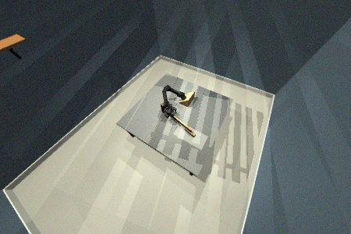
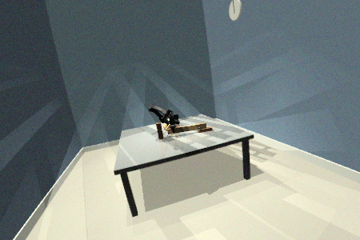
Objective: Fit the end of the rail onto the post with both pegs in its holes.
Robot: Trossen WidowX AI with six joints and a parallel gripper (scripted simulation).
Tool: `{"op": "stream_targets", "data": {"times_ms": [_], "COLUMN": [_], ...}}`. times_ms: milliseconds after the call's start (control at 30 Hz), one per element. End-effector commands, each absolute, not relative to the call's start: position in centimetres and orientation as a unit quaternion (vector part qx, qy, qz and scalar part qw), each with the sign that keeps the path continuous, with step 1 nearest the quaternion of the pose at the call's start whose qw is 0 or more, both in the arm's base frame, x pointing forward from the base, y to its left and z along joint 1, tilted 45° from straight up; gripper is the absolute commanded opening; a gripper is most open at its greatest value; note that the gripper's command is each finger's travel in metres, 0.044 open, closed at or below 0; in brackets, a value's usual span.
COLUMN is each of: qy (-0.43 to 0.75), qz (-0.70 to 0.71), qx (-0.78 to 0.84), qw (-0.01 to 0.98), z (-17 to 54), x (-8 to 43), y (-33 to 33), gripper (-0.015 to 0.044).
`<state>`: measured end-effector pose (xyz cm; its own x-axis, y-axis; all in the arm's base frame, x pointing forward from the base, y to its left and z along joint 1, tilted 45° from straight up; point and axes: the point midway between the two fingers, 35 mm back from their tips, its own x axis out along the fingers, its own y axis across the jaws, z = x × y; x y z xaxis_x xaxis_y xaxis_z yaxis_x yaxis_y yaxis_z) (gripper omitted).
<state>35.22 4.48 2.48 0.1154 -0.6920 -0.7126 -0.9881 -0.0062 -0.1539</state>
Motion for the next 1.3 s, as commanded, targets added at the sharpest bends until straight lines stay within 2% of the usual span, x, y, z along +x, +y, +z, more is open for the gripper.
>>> {"op": "stream_targets", "data": {"times_ms": [0,1267], "qy": [0.624,0.624], "qz": [0.229,0.229], "qx": [-0.672,-0.672], "qw": [0.328,0.328], "z": [2.4,3.22], "x": [35.16,35.11], "y": [4.65,3.98], "gripper": [0.0,0.0]}}
